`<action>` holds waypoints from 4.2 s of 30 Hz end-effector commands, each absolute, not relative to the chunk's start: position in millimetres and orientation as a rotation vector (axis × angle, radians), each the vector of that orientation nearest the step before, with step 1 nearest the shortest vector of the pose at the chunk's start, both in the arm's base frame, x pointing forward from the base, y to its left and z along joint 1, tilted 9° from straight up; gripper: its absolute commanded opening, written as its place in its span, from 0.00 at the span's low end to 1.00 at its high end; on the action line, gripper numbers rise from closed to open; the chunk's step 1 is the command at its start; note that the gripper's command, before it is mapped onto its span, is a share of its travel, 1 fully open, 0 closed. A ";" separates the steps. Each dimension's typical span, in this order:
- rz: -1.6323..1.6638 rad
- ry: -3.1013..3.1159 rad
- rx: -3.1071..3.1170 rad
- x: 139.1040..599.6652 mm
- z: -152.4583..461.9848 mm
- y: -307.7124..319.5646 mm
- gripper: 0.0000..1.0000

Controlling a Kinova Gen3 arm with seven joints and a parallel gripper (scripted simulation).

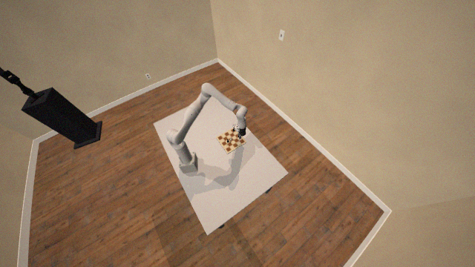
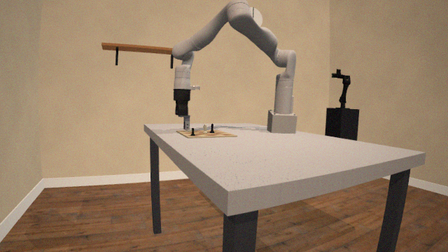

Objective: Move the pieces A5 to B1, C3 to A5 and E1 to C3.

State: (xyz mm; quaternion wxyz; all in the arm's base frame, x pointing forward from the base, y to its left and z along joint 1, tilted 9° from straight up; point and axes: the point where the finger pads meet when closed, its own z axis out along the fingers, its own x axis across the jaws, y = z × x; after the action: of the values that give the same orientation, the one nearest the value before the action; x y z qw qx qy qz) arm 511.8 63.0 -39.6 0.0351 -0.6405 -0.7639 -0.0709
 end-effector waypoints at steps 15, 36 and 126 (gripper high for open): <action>-0.220 -2.348 -1.969 512.4 -39.0 62.9 0.00; -0.220 -2.348 -1.969 512.6 -42.2 63.4 0.00; -0.220 -2.348 -1.969 509.1 46.7 49.6 0.73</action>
State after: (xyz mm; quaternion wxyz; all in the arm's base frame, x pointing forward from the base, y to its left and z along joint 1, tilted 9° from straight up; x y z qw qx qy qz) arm 507.8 48.7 44.0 0.0355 -0.6411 -0.7636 -0.0691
